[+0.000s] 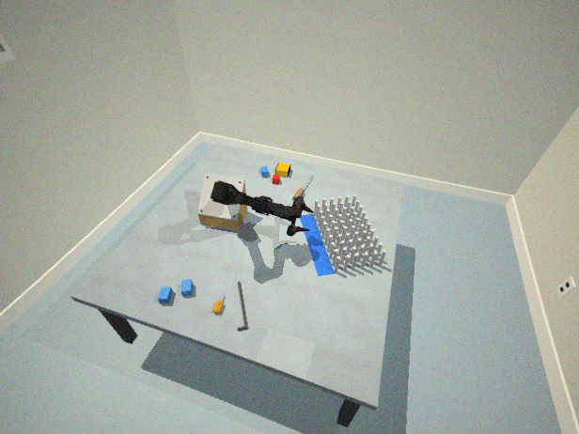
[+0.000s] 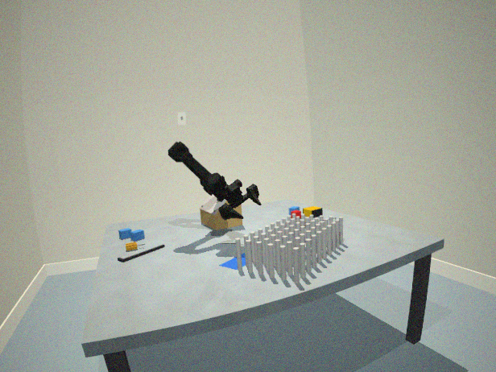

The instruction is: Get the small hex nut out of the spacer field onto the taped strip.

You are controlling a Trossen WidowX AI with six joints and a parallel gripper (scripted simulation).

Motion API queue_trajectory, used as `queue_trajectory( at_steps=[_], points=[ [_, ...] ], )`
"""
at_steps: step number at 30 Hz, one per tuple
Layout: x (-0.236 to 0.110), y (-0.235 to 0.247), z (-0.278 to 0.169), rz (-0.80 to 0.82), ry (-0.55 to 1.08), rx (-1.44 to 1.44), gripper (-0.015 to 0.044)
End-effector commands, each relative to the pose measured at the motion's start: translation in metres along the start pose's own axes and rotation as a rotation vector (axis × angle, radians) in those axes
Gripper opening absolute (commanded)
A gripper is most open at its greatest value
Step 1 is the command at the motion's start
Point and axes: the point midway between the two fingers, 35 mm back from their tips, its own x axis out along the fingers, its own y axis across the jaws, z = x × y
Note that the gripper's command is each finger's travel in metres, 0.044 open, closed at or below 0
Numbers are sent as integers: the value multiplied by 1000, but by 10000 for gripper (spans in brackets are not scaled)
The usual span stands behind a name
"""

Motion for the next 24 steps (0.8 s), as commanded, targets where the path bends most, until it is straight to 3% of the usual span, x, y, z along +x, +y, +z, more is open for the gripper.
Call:
queue_trajectory(
  at_steps=[1,18,24],
  points=[
    [0,1,0,6,-2,3,440],
    [1,3,-1,10,4,17,440],
    [27,59,-32,91,243,458,440]
  ],
)
